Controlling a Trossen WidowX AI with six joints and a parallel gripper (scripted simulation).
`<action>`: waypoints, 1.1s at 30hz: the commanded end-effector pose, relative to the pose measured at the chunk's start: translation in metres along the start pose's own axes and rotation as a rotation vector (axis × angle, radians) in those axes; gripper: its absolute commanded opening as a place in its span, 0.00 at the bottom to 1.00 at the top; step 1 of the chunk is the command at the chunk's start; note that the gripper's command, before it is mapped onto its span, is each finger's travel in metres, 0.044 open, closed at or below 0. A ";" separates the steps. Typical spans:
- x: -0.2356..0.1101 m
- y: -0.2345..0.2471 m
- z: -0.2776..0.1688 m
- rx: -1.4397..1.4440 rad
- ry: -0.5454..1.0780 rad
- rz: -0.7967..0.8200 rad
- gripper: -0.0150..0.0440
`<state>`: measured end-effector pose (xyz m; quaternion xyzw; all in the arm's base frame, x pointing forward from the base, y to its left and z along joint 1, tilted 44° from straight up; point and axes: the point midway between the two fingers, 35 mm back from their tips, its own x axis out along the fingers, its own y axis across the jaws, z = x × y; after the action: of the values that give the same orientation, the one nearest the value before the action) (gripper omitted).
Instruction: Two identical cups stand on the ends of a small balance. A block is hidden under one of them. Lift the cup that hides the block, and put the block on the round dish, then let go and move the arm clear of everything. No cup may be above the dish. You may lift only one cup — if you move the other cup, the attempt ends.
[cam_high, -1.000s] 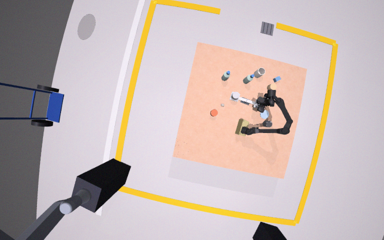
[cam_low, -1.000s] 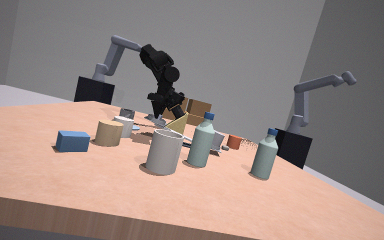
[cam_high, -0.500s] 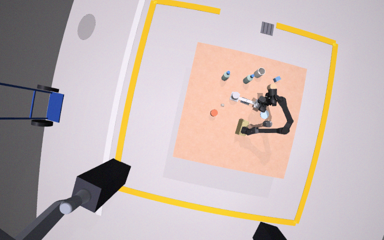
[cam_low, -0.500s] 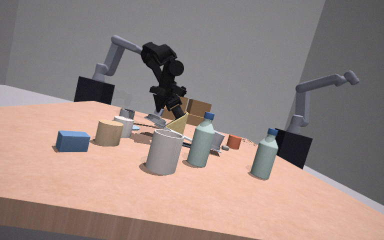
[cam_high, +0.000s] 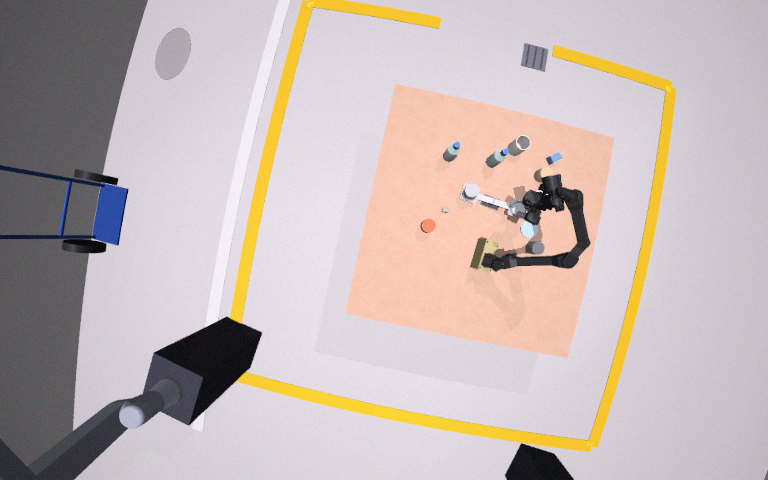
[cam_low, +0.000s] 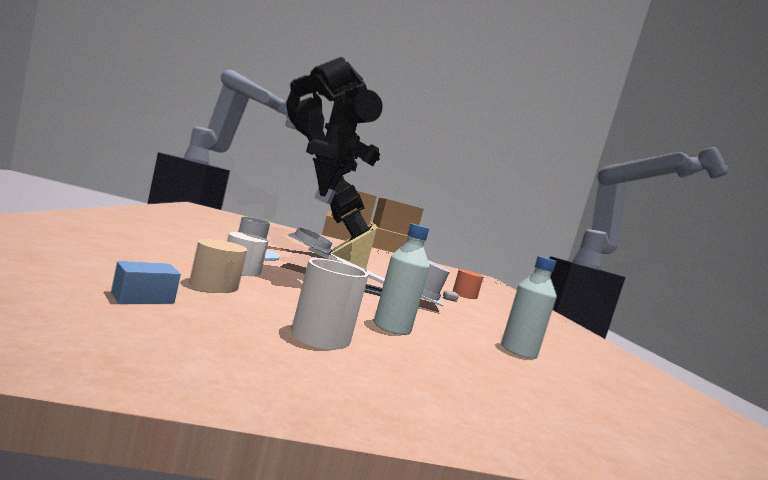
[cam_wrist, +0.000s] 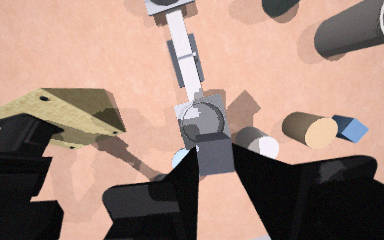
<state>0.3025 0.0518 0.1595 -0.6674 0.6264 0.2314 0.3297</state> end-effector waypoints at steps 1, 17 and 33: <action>-0.001 0.000 -0.005 0.007 -0.005 0.006 0.25; 0.038 0.005 -0.057 0.005 -0.030 0.009 0.25; 0.072 0.024 -0.104 0.017 -0.022 0.006 0.25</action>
<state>0.2825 -0.0600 0.1749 -0.6585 0.6248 0.2352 0.3474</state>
